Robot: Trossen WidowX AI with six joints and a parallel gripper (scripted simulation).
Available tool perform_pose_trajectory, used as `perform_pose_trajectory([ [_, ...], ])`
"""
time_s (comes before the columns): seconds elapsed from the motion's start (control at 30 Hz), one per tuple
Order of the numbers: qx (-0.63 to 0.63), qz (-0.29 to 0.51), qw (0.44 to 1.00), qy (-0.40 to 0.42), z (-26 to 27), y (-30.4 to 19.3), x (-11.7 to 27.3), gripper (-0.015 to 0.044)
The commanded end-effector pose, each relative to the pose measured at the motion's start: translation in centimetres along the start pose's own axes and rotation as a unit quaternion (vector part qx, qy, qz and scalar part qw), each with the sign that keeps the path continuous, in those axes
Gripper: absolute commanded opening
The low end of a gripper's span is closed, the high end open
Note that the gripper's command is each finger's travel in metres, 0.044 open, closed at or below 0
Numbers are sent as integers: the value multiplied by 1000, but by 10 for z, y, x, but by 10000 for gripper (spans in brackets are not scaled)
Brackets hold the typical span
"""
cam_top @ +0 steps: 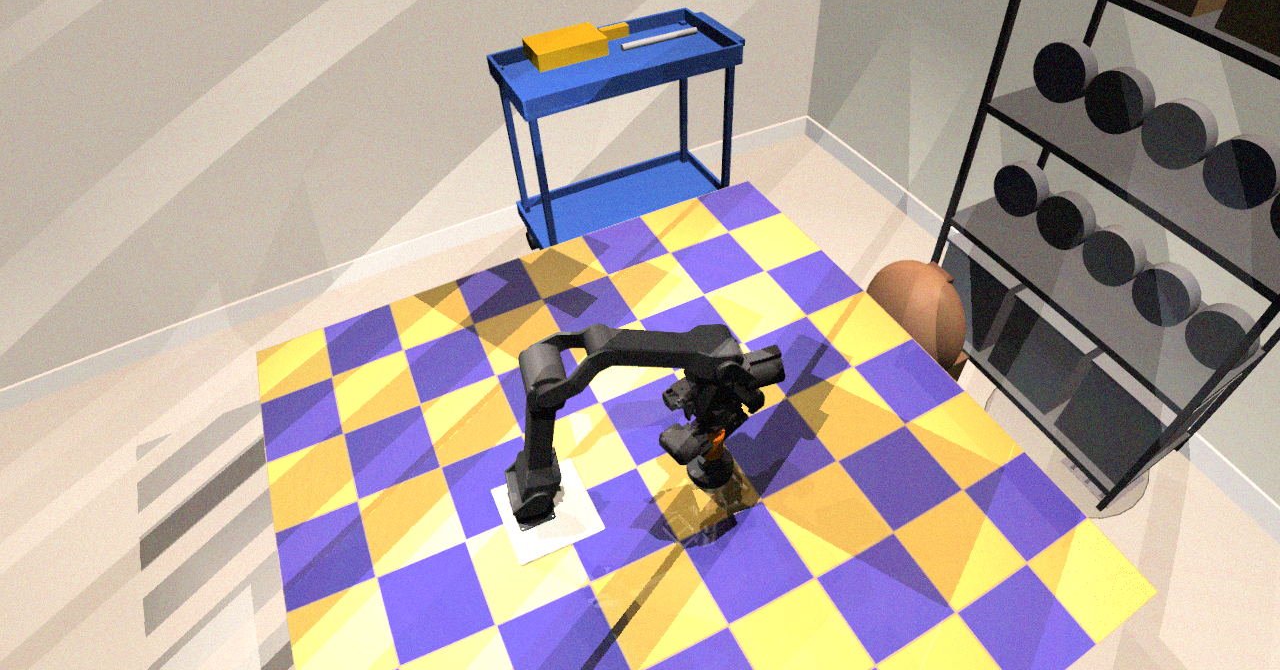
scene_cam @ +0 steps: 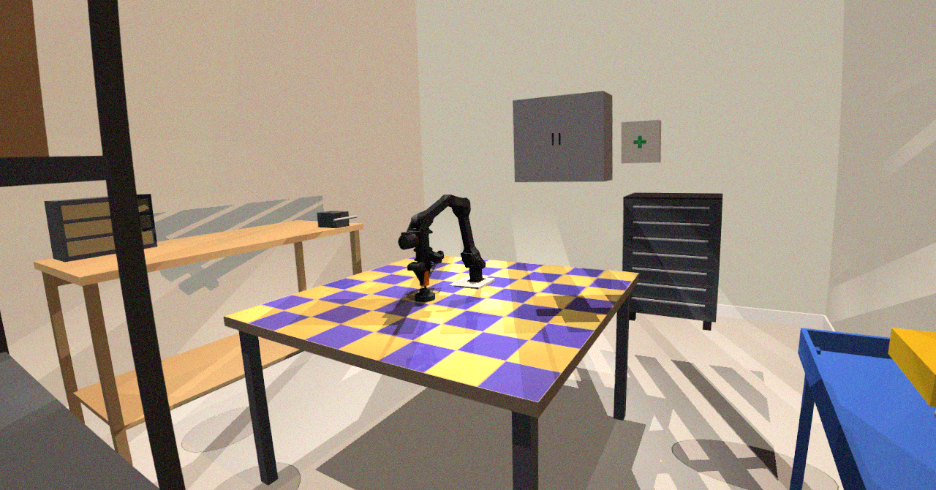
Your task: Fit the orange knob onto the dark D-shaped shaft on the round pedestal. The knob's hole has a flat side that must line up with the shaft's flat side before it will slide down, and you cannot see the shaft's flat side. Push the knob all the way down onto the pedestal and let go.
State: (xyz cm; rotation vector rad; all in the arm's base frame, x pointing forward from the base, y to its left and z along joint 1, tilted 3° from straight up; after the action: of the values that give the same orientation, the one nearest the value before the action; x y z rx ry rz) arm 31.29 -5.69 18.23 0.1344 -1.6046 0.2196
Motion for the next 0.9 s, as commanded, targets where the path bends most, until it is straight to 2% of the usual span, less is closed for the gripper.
perform_pose_trajectory([
  [0.0, 1, 0, 1000, -2, 0, 0, 4, 0],
  [0.27, 106, 0, 994, -2, -1, 0, 4, 0],
  [0.87, 106, 0, 994, -2, -1, 0, -1, 0],
])
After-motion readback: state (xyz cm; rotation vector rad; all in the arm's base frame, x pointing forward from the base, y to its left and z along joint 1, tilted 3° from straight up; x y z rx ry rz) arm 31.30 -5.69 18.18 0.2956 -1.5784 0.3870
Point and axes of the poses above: the point midway between the two fingers, 35 mm back from their tips, its own x axis back along the fingers, its own z axis across the jaws, y = z × x, the point moved 7 cm from there along x, back along the fingers
